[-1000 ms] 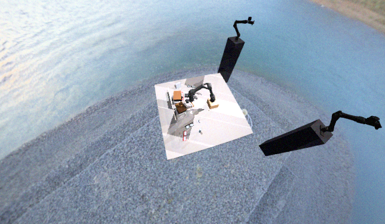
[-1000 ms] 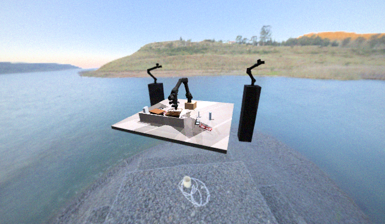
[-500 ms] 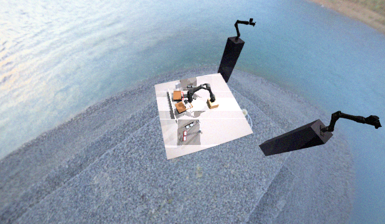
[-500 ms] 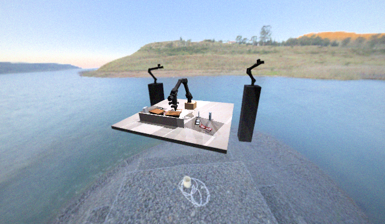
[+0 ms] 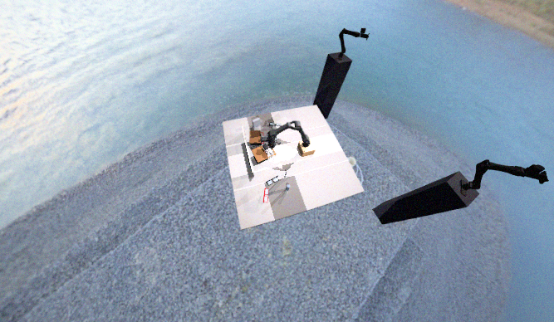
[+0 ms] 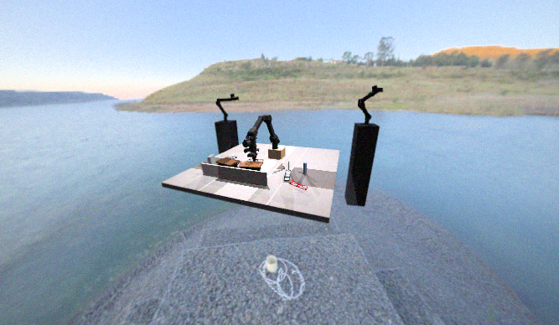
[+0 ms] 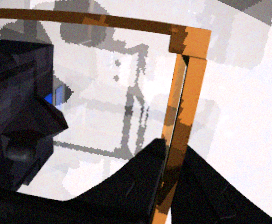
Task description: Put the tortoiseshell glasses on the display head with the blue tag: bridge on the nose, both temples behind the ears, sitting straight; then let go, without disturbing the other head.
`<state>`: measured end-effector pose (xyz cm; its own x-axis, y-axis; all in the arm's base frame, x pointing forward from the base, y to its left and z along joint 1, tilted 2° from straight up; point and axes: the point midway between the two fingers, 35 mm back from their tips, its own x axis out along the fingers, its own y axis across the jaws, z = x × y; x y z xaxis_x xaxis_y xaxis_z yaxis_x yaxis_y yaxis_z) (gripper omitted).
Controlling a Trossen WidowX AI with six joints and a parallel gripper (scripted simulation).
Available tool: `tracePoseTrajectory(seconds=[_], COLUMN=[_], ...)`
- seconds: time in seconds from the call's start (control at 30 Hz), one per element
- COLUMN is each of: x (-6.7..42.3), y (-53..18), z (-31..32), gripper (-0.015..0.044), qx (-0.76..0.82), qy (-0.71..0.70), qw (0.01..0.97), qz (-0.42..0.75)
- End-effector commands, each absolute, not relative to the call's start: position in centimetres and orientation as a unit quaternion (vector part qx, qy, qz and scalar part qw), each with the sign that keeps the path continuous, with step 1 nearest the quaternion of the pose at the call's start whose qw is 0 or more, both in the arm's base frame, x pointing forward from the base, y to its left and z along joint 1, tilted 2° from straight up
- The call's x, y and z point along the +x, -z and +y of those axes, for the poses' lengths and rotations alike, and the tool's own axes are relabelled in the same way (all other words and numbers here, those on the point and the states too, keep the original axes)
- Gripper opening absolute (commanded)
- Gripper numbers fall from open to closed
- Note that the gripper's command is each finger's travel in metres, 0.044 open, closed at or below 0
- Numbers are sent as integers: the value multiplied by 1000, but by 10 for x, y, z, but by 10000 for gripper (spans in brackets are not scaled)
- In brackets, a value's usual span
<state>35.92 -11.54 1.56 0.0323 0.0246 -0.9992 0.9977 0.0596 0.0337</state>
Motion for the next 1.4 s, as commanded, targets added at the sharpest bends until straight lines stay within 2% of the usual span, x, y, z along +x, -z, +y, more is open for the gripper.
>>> tracePoseTrajectory(seconds=[0.0, 1.37], x=[364, 416], y=[-14, -15], z=[-115, -112], gripper=[0, 0], qx=[499, 502], qy=[473, 470], qw=[513, 513], qz=[513, 513])
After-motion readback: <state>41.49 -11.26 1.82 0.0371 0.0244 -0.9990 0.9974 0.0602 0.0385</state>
